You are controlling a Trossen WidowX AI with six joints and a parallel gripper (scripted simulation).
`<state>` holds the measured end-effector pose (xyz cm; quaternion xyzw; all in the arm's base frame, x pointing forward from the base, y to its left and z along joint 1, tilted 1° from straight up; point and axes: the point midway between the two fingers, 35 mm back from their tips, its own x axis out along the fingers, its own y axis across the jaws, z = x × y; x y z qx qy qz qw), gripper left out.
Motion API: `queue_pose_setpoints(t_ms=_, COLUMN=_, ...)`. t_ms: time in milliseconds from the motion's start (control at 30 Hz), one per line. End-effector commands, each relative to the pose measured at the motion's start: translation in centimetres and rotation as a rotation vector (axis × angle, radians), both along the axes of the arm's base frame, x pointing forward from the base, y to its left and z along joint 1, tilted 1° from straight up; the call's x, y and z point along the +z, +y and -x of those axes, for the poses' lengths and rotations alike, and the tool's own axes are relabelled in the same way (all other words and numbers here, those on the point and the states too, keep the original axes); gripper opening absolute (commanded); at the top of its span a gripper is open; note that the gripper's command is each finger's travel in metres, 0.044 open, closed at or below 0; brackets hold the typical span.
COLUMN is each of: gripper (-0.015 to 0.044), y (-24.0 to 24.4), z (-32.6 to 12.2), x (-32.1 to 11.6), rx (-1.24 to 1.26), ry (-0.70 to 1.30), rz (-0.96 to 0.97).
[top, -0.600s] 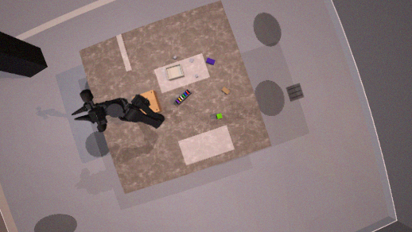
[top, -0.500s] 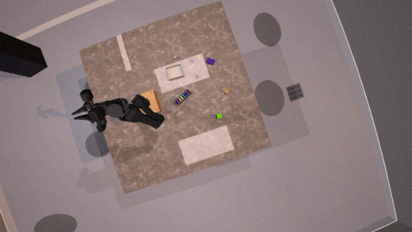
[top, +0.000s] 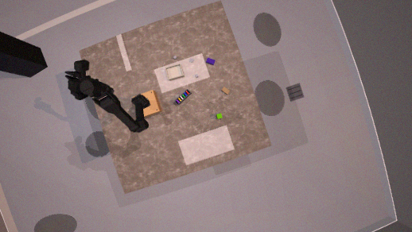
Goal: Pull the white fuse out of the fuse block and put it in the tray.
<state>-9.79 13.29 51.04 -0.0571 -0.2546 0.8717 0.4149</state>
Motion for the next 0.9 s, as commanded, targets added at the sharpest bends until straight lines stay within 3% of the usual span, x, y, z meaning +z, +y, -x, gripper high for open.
queue_pose_setpoints(t_ms=0, gripper=0.0074, y=5.7, z=-3.6, x=-2.8, rx=-0.226, ry=-0.082, rz=0.076)
queue_pose_setpoints(t_ms=200, gripper=0.0074, y=11.3, z=-10.9, x=-7.3, rx=-0.515, ry=-0.235, rz=0.193)
queue_pose_setpoints(t_ms=400, gripper=0.0074, y=13.5, z=-19.6, x=-12.5, rx=-0.758, ry=-0.371, rz=0.358)
queue_pose_setpoints(t_ms=667, gripper=0.0074, y=11.3, z=-30.1, x=-19.1, rx=-1.003, ry=-0.465, rz=0.616)
queue_pose_setpoints(t_ms=867, gripper=0.0074, y=6.6, z=-36.1, x=-24.0, rx=-1.118, ry=-0.549, rz=0.814)
